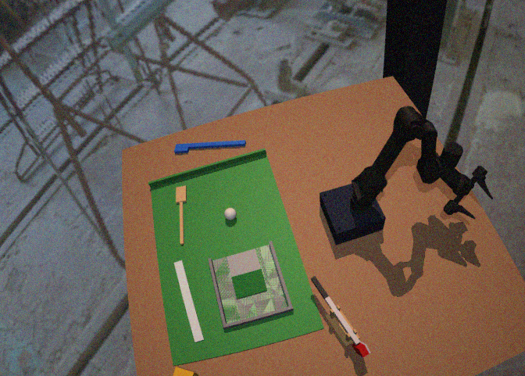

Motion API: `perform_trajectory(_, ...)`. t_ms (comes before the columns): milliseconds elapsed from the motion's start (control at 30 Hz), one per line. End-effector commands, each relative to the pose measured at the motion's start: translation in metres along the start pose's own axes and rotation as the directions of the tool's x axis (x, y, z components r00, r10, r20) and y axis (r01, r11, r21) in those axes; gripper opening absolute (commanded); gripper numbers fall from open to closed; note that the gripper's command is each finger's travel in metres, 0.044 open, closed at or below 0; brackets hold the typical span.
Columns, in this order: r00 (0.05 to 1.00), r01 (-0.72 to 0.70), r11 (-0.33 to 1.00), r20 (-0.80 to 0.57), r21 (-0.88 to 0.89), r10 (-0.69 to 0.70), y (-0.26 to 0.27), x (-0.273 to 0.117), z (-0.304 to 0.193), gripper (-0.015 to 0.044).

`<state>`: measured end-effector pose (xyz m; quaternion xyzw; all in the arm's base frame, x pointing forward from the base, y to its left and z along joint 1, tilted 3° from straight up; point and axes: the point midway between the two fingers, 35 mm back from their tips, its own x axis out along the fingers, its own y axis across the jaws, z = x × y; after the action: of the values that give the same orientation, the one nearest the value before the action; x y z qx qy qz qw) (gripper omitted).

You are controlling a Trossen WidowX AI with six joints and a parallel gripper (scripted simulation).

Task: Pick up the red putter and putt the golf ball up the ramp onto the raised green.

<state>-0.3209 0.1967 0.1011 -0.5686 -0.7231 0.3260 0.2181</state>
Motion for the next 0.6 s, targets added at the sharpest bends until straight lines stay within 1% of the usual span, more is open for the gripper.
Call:
perform_trajectory(0,1.000,0.000,1.000,0.003,-0.002,0.000,0.000,0.001,0.000,0.0426)
perform_trajectory(33,1.000,0.000,1.000,0.014,-0.007,0.000,0.000,0.004,-0.002,0.0440)
perform_trajectory(67,1.000,-0.006,1.000,0.027,-0.013,0.007,0.001,0.011,-0.005,0.0440)
perform_trajectory(300,0.971,-0.238,0.971,0.007,0.039,0.238,0.066,0.095,-0.051,0.0440)
perform_trajectory(367,0.951,-0.308,0.948,-0.008,0.084,0.310,0.088,0.105,-0.066,0.0440)
perform_trajectory(567,0.867,-0.490,0.851,0.008,0.189,0.498,0.155,0.138,-0.115,0.0440)
